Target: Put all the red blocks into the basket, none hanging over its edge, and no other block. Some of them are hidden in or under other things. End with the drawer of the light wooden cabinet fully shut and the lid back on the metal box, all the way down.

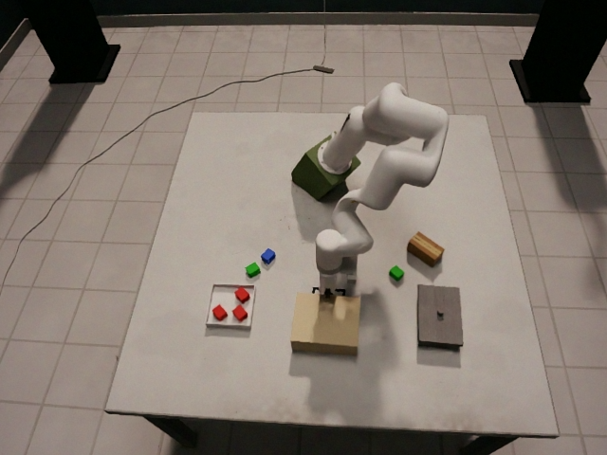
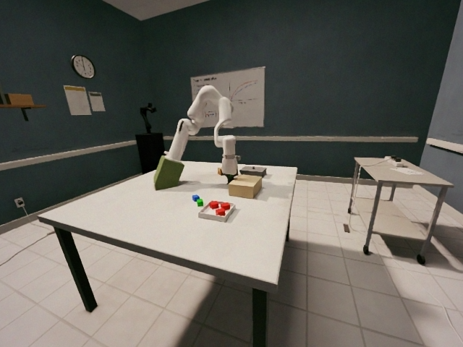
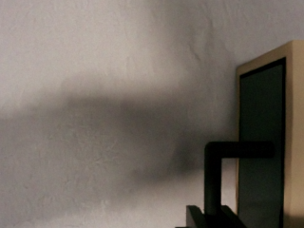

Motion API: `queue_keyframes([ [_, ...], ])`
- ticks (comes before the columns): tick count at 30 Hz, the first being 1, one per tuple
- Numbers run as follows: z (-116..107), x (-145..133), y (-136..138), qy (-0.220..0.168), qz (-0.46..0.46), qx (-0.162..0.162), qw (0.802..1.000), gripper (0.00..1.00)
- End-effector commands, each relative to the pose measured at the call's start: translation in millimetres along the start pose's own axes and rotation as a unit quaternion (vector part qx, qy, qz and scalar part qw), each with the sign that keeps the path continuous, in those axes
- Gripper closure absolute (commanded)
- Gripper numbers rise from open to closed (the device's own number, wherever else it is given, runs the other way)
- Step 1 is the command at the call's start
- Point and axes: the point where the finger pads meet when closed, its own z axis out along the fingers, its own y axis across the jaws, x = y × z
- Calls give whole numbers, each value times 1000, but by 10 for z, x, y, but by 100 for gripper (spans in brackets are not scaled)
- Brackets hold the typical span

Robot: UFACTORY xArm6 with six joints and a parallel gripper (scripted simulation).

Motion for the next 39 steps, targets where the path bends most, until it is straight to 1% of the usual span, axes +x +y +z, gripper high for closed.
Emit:
queue_keyframes([
  [1, -7, 0, 12, 0, 0, -1, 1000, 100],
  [2, -7, 0, 12, 0, 0, -1, 1000, 100],
  [3, -7, 0, 12, 0, 0, -1, 1000, 76],
  [39, -9, 0, 12, 0, 0, -1, 1000, 76],
])
